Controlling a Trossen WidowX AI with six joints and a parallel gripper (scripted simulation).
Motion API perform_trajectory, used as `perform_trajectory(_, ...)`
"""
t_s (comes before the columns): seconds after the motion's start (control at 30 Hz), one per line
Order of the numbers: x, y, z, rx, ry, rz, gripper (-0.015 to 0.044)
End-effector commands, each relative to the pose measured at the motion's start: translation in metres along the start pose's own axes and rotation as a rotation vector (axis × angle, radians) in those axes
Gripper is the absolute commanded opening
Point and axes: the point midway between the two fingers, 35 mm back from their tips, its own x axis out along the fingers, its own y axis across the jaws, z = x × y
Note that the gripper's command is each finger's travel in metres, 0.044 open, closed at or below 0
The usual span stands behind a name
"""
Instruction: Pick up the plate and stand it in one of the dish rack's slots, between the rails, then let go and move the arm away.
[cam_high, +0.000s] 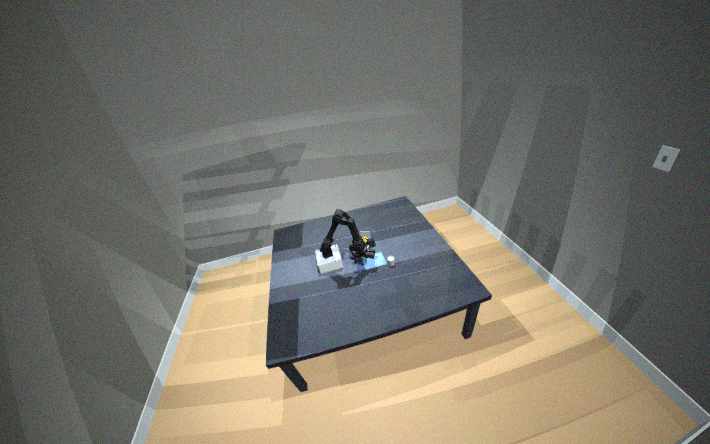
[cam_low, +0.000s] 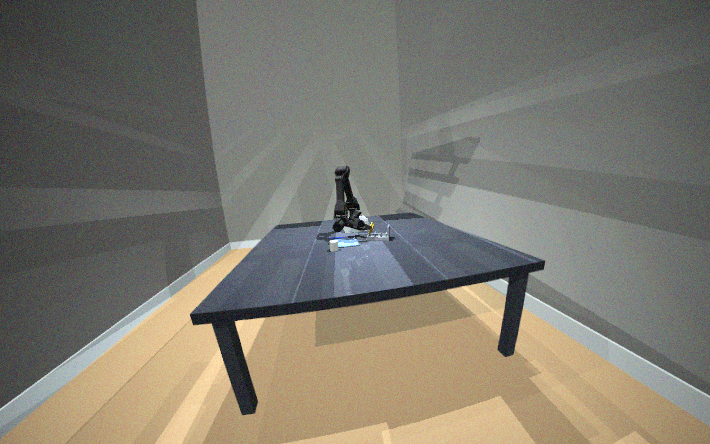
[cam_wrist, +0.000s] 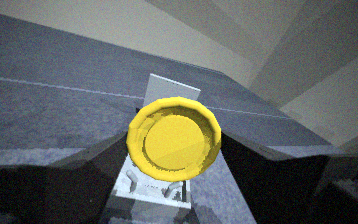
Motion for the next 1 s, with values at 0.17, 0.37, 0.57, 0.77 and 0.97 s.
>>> perform_trajectory(0.17, 0.010, 0.003, 0.005, 0.003, -0.004, 0.001, 0.0000)
perform_trajectory(0.37, 0.015, 0.004, 0.007, -0.005, 0.002, 0.001, 0.0000)
perform_trajectory(0.57, 0.019, 0.010, -0.011, -0.012, 0.003, 0.000, 0.0000)
perform_trajectory(0.77, 0.018, 0.005, -0.008, -0.021, 0.003, -0.002, 0.0000)
perform_trajectory(0.97, 0.018, 0.005, -0.008, -0.021, 0.003, -0.002, 0.0000)
